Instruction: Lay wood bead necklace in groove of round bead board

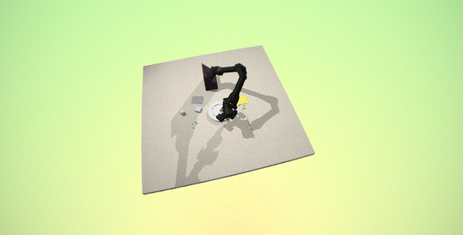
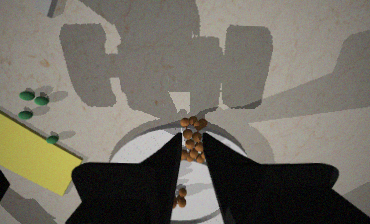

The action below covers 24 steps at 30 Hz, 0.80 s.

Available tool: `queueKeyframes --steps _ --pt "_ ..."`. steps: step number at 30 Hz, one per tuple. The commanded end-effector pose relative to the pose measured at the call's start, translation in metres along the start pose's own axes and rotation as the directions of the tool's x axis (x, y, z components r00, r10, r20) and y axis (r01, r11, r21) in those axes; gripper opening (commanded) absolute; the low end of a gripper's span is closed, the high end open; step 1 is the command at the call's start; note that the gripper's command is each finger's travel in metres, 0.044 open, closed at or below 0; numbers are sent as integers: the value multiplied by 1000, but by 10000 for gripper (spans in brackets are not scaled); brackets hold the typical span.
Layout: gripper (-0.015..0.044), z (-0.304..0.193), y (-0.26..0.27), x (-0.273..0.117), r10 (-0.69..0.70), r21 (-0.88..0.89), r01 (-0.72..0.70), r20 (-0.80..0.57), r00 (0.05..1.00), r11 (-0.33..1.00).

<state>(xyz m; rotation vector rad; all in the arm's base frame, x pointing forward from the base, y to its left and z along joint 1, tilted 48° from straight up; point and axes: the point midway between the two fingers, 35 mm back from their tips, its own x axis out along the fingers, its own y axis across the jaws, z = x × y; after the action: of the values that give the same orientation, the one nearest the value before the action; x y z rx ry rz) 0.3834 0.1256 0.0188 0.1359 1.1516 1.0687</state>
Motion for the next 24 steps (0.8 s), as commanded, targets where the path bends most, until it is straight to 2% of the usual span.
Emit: queueKeyframes --steps 1,24 --pt "0 0 0 0 -1 -2 1 1 1000 1000" --pt "0 0 0 -8 0 1 0 1 1000 1000"
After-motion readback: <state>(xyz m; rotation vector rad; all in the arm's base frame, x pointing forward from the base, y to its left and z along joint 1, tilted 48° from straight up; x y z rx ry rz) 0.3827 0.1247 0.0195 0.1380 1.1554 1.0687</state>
